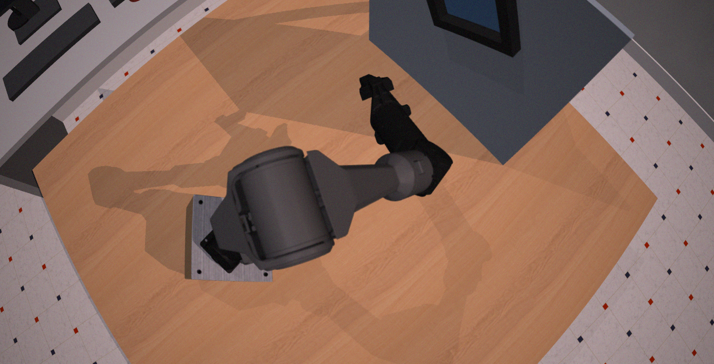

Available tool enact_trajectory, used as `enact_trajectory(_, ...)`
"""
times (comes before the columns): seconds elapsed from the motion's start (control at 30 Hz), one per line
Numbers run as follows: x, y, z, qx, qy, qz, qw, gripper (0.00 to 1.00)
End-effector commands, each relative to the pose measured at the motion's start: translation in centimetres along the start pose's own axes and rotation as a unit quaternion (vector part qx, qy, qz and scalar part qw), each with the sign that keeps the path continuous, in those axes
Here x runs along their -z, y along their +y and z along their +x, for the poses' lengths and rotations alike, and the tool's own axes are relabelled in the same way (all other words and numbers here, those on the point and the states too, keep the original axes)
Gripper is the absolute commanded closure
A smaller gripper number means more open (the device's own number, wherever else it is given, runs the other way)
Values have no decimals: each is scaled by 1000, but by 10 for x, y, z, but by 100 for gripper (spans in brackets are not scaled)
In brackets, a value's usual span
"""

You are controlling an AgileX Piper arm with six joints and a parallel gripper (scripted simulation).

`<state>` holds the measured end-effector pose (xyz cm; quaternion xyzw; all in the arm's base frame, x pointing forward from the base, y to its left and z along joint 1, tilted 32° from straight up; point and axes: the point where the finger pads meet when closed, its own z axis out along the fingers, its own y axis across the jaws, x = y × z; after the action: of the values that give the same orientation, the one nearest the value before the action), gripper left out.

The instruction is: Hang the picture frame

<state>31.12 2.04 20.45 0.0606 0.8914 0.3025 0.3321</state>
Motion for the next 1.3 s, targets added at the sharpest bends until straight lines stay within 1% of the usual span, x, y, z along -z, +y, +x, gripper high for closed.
enact_trajectory(0.0, 0, 0, 0, 1, 0, 0, 1000, 0)
enact_trajectory(0.77, 0, 0, 0, 0, -1, 1, 1000, 0)
enact_trajectory(1.1, -2, -1, -1, 0, -4, 9, 1000, 0)
enact_trajectory(1.27, -4, -3, -3, 0, -9, 18, 1000, 0)
